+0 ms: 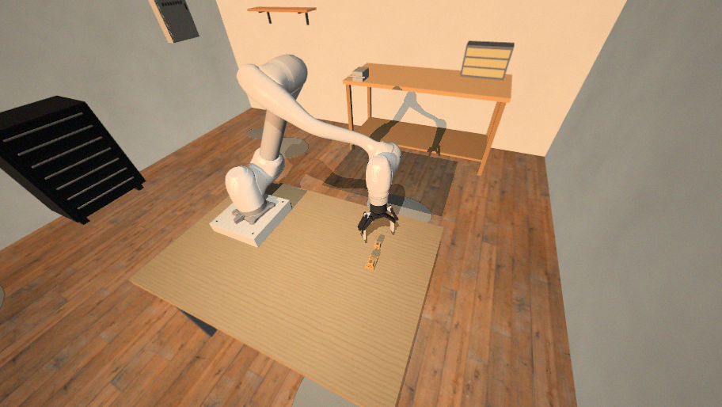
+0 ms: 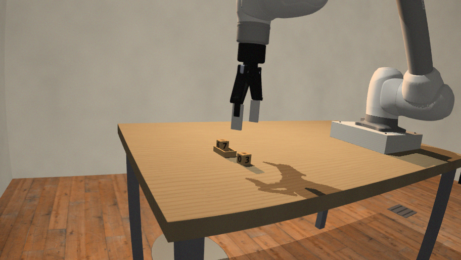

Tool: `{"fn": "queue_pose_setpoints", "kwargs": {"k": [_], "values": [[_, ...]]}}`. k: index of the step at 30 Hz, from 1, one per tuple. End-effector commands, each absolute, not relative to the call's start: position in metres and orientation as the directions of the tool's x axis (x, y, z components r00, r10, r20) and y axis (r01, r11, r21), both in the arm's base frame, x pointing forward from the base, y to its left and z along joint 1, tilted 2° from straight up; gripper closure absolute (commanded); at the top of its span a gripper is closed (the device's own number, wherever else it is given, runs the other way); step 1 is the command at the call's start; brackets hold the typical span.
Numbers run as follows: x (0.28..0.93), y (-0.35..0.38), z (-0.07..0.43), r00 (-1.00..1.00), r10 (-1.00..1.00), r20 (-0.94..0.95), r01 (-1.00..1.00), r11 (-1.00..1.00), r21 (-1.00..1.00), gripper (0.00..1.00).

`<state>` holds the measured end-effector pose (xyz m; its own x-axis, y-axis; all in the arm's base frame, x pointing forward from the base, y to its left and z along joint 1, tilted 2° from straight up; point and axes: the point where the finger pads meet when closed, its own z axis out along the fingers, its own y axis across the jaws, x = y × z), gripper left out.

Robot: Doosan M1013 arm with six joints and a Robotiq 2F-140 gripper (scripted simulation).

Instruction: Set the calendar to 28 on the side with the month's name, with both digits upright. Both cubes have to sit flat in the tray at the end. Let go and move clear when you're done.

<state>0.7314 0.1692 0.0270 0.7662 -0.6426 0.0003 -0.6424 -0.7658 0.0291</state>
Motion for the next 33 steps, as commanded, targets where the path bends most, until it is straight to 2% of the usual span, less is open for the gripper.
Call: {"fn": "queue_pose_setpoints", "kwargs": {"k": [1,7,10,13,20,30,31,33], "values": [[0.7277,0.1688,0.0278,0.865,-0.501,-0.014,-0.5,-0.865,0.027,0.0],[0.7276,0.1688,0.0286,0.964,-0.264,-0.021,-0.264,-0.964,0.022,0.0],[0.7276,0.1688,0.0286,0.968,-0.249,-0.021,-0.248,-0.968,0.022,0.0],[0.7275,0.1688,0.0292,0.998,-0.059,-0.025,-0.059,-0.998,0.018,0.0],[0.7275,0.1687,0.03,0.979,0.203,-0.028,0.203,-0.979,0.01,0.0],[0.7274,0.1687,0.0303,0.961,0.274,-0.029,0.275,-0.962,0.008,0.0],[0.7274,0.1687,0.0303,0.961,0.274,-0.029,0.275,-0.962,0.008,0.65],[0.7274,0.1687,0.0303,0.961,0.274,-0.029,0.275,-0.962,0.008,0.65]]}}
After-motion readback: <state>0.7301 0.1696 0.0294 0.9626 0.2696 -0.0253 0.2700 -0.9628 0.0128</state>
